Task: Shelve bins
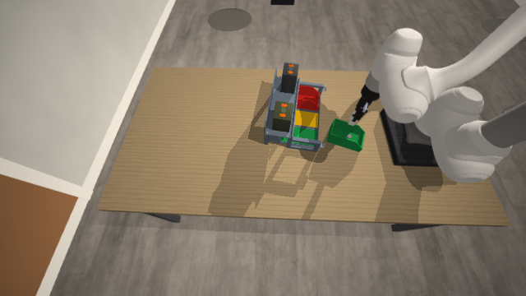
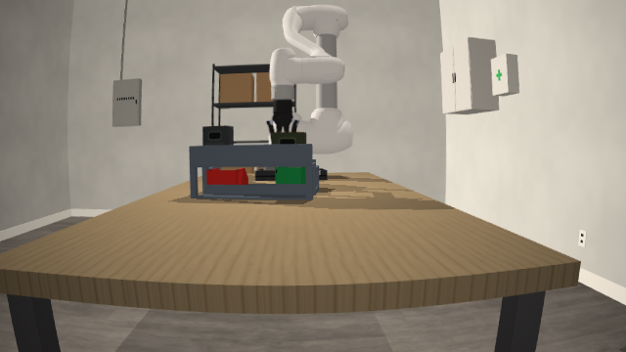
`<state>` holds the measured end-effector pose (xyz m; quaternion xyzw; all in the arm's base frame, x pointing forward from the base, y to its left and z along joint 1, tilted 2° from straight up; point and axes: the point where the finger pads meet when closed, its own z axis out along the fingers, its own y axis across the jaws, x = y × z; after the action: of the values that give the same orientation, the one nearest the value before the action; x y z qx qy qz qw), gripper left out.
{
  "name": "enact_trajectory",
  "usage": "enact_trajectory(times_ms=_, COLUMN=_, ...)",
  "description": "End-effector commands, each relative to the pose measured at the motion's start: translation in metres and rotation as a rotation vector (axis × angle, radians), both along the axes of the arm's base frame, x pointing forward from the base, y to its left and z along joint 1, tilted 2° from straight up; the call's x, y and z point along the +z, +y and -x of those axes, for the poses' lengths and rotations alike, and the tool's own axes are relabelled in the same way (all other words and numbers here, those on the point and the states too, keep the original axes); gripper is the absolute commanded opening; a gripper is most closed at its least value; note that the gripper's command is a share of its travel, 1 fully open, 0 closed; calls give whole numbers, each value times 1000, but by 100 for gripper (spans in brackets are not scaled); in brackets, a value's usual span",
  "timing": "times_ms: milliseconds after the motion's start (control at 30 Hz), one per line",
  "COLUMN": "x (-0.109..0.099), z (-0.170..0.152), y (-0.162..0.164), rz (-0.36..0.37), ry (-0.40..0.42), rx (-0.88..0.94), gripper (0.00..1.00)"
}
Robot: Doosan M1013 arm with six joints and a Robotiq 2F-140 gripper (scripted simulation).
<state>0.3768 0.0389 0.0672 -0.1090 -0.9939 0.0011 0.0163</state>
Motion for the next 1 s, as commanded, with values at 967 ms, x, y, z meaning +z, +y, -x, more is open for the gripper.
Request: enact_trajectory(times_ms=967, x=-31, z=1, y=0, rz=0, ry=0, rx=0, gripper=24)
